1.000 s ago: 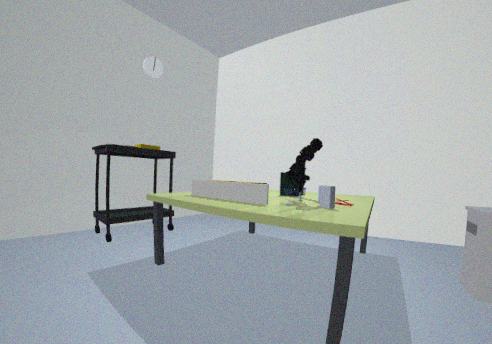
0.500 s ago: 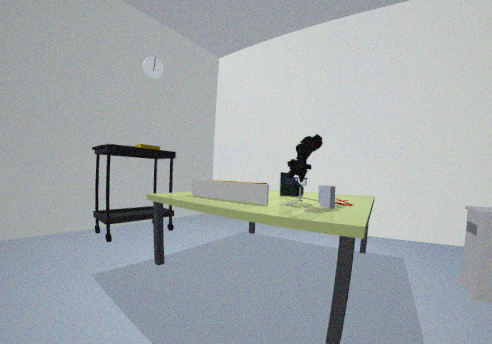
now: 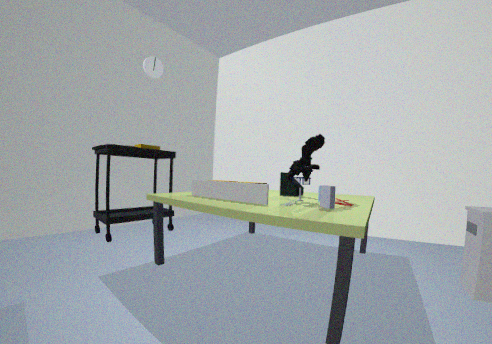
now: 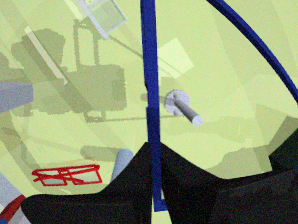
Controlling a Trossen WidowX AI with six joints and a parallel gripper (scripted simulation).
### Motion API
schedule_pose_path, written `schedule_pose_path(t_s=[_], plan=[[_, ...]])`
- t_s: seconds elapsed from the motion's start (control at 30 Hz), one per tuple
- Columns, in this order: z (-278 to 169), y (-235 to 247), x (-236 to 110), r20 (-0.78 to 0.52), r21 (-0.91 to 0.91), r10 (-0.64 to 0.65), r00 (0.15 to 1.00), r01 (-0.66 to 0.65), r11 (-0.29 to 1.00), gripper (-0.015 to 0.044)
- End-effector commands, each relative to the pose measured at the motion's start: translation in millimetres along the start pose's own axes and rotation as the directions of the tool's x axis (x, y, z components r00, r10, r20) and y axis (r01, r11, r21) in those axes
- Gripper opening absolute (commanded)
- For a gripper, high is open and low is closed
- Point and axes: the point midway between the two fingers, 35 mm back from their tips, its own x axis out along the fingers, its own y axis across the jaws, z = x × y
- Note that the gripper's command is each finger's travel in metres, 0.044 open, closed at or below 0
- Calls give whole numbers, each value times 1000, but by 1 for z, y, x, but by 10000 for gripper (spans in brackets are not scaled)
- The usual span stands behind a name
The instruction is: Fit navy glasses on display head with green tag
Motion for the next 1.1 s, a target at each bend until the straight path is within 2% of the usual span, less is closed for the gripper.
schedule_pose_path(t_s=[0.0,0.27,0.57,0.8,1.07], plan=[[-13,-7,1,-1,-115,-7,1000,6,993,0],[-43,-23,2,-2,-367,-7,1000,5,930,0],[-72,-45,4,-4,-615,-6,1000,2,789,0],[-74,-46,10,-4,-632,-6,1000,2,775,0],[-74,-46,51,-5,-632,-5,1000,1,775,0]])
